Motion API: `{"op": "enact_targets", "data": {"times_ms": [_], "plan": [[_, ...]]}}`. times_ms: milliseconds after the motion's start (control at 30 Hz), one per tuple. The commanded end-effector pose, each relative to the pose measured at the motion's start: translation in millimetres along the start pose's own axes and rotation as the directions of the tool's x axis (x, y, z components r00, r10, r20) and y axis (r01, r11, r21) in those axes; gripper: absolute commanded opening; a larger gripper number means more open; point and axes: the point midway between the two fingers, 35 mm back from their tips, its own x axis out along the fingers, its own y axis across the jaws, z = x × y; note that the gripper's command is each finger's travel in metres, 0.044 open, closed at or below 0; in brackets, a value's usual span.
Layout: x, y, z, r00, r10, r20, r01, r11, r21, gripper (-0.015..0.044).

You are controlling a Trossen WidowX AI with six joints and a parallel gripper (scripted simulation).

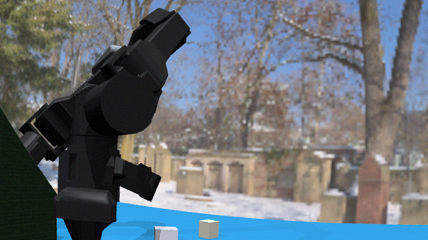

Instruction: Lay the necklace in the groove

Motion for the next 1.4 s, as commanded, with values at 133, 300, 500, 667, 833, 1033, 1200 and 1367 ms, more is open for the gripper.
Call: {"op": "enact_targets", "data": {"times_ms": [133,300,500,667,833,1033,1200,1367], "plan": [[11.5,3.3,-1.8,1.0,0.011,0.004,-0.011,1.0,0.011,0.012],[9.5,1.6,-1.4,1.0,0.005,-0.001,-0.005,1.0,0.004,0.0094],[9.5,1.6,-1.4,1.0,0.005,-0.001,-0.005,1.0,0.004,0.0],[9.5,1.6,-1.4,1.0,0.005,-0.001,-0.005,1.0,0.004,0.0],[9.5,1.6,-1.4,1.0,0.005,-0.001,-0.005,1.0,0.004,0.0],[9.5,1.6,-1.4,1.0,0.005,-0.001,-0.005,1.0,0.004,0.0],[9.5,1.6,-1.4,1.0,0.005,-0.001,-0.005,1.0,0.004,0.0],[9.5,1.6,-1.4,1.0,0.005,-0.001,-0.005,1.0,0.004,0.0]]}}
